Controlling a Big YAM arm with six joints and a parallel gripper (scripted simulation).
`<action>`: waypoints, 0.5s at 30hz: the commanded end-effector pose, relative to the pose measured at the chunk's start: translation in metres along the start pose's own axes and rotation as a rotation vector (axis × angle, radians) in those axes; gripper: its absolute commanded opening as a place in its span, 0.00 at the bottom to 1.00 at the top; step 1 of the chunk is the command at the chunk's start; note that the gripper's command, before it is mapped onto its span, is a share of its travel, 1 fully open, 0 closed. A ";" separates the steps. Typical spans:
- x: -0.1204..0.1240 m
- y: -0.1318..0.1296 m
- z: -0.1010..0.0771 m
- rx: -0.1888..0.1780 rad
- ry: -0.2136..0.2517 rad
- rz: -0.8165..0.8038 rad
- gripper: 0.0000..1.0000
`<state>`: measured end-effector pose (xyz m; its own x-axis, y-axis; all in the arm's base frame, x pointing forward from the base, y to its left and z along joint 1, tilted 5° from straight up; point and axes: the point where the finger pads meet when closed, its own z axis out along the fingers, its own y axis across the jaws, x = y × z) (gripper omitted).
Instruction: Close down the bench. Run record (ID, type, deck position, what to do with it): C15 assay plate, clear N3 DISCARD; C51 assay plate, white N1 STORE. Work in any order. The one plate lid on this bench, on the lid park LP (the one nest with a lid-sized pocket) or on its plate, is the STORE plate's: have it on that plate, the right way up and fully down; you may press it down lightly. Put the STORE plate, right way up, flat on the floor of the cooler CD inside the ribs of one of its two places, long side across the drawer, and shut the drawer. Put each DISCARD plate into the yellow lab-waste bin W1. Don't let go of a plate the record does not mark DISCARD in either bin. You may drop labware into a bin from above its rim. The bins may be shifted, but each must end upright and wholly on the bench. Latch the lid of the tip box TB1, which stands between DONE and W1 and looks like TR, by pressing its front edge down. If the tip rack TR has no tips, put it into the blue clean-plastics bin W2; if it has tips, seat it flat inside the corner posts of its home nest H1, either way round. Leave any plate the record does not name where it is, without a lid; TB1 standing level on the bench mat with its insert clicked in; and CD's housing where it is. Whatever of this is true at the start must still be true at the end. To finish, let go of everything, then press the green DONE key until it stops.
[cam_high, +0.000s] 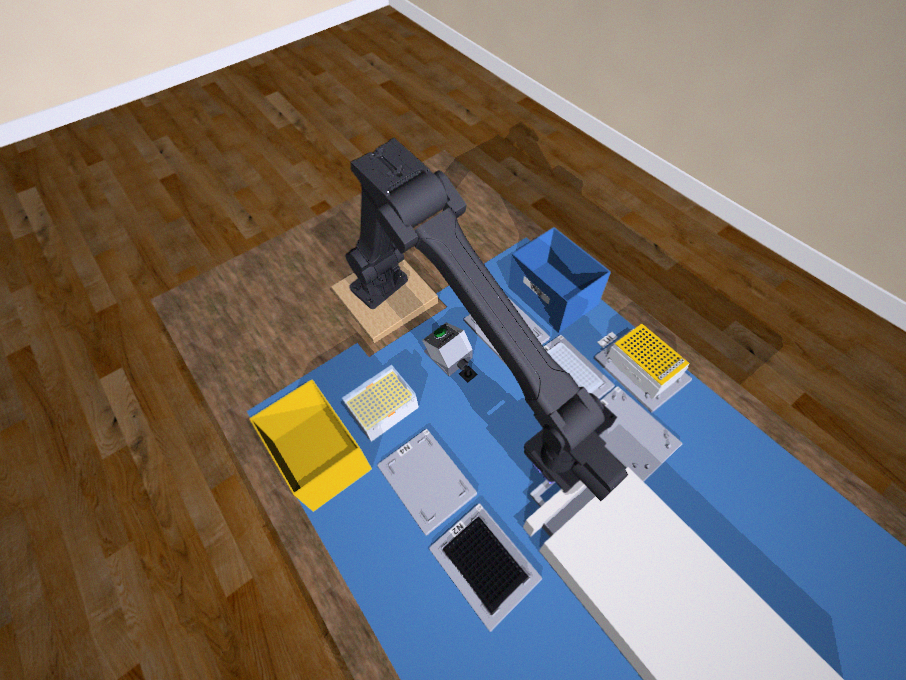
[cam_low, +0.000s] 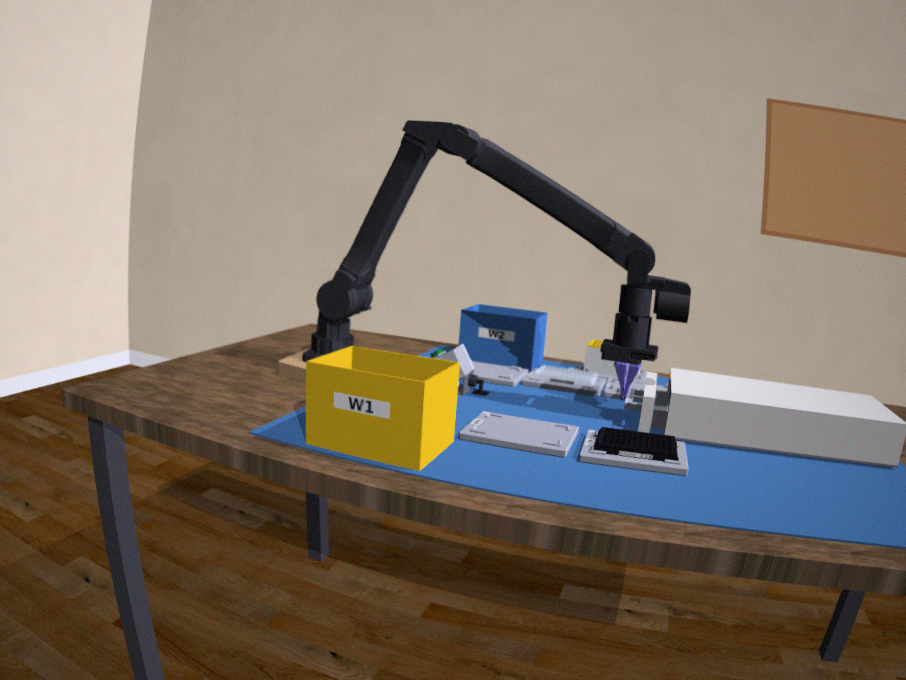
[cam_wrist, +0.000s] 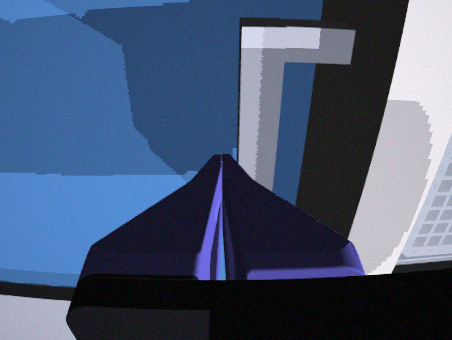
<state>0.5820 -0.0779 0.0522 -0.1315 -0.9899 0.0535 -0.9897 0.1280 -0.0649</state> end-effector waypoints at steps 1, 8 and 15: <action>0.006 -0.027 -0.014 0.059 -0.004 0.006 0.00; 0.006 -0.027 -0.014 0.059 -0.004 0.006 0.00; 0.007 -0.033 -0.014 0.052 -0.004 0.006 0.00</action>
<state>0.5847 -0.0783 0.0524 -0.1311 -0.9899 0.0536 -0.9900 0.1279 -0.0594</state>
